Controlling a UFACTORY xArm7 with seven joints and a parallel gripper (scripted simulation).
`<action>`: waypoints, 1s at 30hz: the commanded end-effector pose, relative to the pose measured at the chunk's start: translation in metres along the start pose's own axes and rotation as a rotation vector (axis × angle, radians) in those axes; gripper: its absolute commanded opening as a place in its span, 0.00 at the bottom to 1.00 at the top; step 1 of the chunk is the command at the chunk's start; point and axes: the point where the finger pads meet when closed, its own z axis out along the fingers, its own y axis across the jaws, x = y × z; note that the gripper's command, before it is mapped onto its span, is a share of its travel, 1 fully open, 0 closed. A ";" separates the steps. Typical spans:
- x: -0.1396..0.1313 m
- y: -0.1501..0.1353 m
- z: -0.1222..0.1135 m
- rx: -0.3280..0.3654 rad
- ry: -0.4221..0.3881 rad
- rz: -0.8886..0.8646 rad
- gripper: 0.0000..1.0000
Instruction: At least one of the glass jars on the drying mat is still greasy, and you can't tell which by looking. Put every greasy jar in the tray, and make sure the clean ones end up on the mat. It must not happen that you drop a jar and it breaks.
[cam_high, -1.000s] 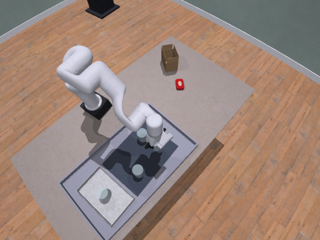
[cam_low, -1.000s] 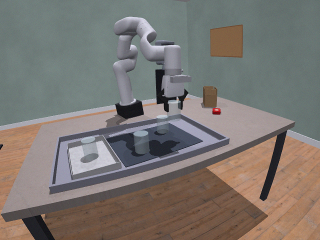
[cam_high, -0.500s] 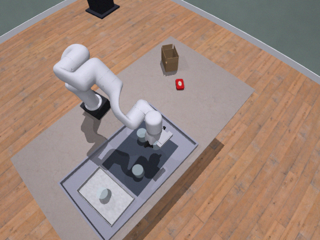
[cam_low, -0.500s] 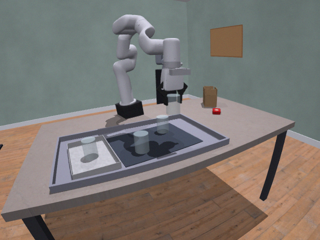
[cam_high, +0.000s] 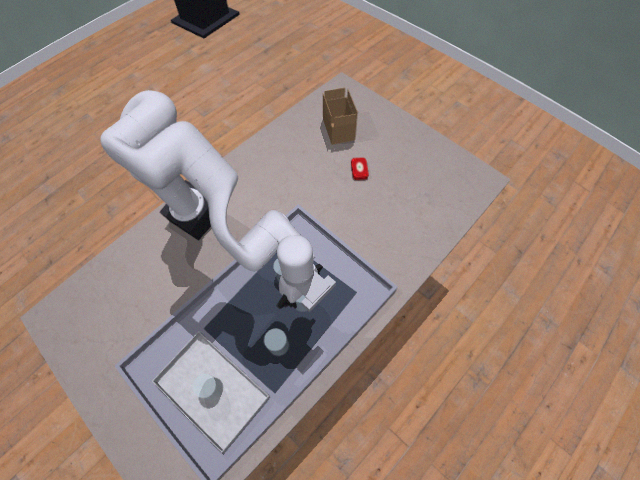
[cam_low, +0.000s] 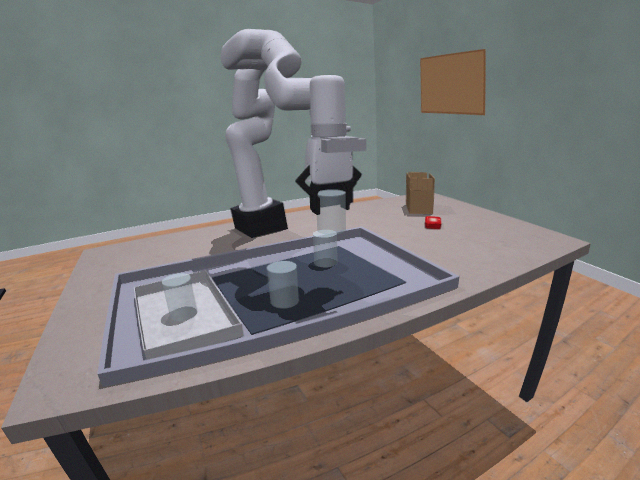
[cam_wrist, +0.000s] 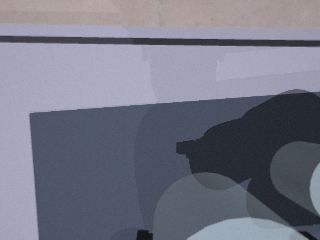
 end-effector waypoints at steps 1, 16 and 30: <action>0.004 0.012 -0.003 0.002 0.006 0.000 0.00; 0.010 0.055 -0.003 0.002 0.006 0.000 0.00; 0.017 0.094 -0.003 0.002 0.006 0.000 0.00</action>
